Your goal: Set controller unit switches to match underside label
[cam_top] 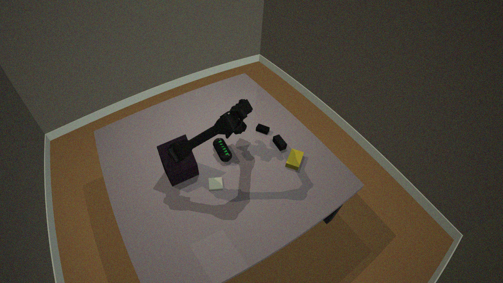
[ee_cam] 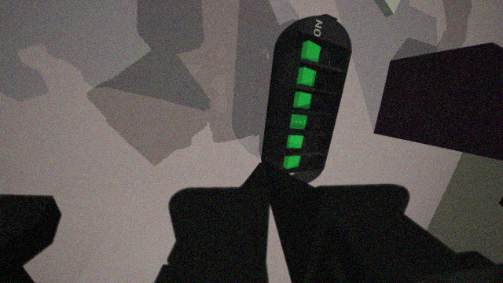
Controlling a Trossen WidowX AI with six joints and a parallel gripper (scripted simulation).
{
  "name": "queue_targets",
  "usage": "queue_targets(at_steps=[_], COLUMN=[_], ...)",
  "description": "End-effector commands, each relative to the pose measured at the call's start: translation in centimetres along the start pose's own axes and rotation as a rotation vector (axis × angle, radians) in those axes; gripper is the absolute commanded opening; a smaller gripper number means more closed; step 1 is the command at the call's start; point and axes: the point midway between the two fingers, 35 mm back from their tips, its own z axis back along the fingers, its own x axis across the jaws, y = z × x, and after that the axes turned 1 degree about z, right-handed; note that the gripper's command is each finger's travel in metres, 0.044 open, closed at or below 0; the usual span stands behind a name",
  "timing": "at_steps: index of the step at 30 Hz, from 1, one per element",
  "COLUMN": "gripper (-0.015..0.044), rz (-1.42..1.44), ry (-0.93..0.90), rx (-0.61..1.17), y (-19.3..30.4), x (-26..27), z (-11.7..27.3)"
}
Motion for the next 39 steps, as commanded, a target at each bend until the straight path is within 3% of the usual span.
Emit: queue_targets(at_steps=[1,39], gripper=[0.0000,0.0000], rz=[-0.019,-0.090], ry=[-0.002,-0.013], rx=[0.007,0.029], y=[0.1,0.2], x=[0.3,1.5], z=[-0.4,-4.9])
